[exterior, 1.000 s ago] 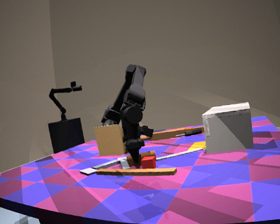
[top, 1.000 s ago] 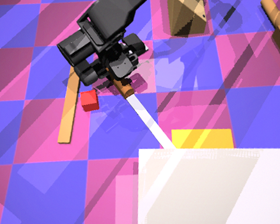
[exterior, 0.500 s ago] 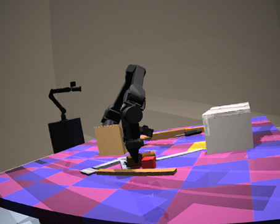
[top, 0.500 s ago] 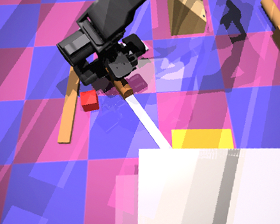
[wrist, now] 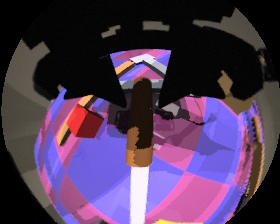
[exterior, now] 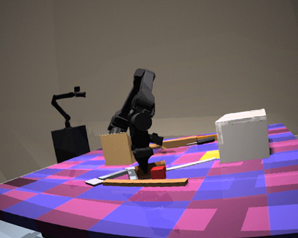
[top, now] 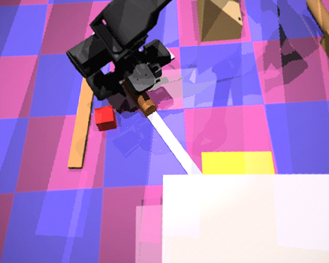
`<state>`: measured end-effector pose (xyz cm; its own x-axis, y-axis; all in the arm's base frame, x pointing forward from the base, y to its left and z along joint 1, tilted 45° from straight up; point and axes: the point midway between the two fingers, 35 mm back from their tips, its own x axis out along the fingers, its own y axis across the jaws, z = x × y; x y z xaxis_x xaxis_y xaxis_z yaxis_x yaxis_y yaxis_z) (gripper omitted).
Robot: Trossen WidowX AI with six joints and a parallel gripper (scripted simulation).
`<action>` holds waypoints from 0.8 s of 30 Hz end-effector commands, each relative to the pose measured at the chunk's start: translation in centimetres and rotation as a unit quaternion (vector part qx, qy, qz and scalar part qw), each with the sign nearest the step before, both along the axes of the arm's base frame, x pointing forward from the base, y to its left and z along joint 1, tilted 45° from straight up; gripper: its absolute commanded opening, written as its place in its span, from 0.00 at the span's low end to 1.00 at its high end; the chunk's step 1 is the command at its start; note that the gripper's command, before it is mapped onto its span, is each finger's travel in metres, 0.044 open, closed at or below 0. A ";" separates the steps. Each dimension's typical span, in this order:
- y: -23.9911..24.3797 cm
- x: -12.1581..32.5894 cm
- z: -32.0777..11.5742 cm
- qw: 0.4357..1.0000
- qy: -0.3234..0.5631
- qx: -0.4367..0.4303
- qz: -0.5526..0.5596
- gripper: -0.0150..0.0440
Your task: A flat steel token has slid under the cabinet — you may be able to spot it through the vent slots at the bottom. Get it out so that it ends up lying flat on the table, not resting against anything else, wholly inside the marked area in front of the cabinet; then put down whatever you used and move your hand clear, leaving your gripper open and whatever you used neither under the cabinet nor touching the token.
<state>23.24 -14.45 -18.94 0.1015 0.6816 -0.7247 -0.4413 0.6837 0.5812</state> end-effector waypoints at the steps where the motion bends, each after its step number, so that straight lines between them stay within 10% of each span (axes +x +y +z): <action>1: 0.1 0.0 -0.1 1.000 -0.001 0.001 0.000 0.71; 13: 0.4 -0.1 -0.4 1.000 -0.001 0.001 0.000 0.71; 24: 0.1 0.0 -0.2 1.000 -0.002 -0.002 0.001 0.42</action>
<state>23.19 -14.29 -19.18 0.1012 0.6802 -0.7260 -0.4440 0.6840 0.5788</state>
